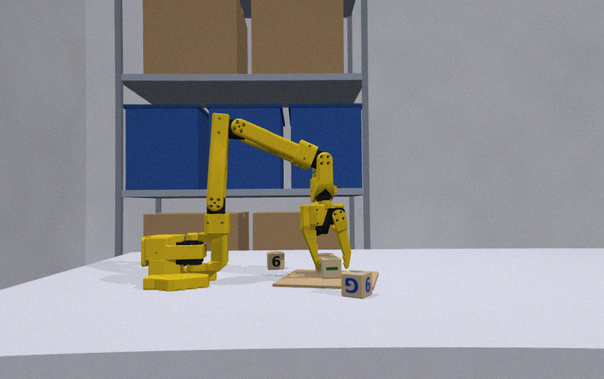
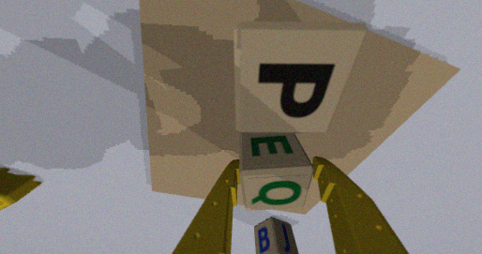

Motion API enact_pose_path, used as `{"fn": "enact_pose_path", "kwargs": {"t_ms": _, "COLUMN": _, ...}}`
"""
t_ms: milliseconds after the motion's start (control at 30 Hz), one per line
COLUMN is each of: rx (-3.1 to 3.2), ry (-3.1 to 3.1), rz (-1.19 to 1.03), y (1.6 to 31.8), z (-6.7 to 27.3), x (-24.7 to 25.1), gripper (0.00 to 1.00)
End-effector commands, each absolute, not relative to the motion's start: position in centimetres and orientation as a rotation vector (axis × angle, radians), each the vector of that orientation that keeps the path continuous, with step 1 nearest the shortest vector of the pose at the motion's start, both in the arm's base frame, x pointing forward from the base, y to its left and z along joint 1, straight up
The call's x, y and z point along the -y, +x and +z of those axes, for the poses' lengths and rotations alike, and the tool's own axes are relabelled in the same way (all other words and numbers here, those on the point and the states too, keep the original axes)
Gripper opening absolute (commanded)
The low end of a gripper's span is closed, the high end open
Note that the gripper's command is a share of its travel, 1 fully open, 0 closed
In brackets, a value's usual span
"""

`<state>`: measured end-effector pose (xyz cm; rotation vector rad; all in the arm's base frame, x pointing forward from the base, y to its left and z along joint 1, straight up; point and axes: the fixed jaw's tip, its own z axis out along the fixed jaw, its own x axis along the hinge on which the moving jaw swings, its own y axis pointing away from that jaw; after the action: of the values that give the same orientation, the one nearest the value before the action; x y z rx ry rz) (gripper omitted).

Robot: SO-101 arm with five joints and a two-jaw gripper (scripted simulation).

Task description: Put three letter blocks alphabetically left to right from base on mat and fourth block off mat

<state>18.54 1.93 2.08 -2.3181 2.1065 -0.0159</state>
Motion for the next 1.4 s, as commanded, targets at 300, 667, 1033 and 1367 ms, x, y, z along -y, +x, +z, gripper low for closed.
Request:
{"fn": "enact_pose_path", "kwargs": {"t_ms": 300, "rx": -2.040, "ry": -2.249, "rz": -0.136, "y": 20.2, "z": 3.8, "x": -2.3, "gripper": 0.35}}
{"fn": "enact_pose_path", "kwargs": {"t_ms": 667, "rx": -2.040, "ry": -2.249, "rz": -0.136, "y": 20.2, "z": 3.8, "x": -2.3, "gripper": 0.36}}
{"fn": "enact_pose_path", "kwargs": {"t_ms": 1033, "rx": -2.040, "ry": -2.249, "rz": -0.136, "y": 20.2, "z": 6.4, "x": -2.3, "gripper": 0.36}}
{"fn": "enact_pose_path", "kwargs": {"t_ms": 1367, "rx": -2.040, "ry": -2.249, "rz": -0.136, "y": 19.7, "z": 9.1, "x": -2.2, "gripper": 0.36}}
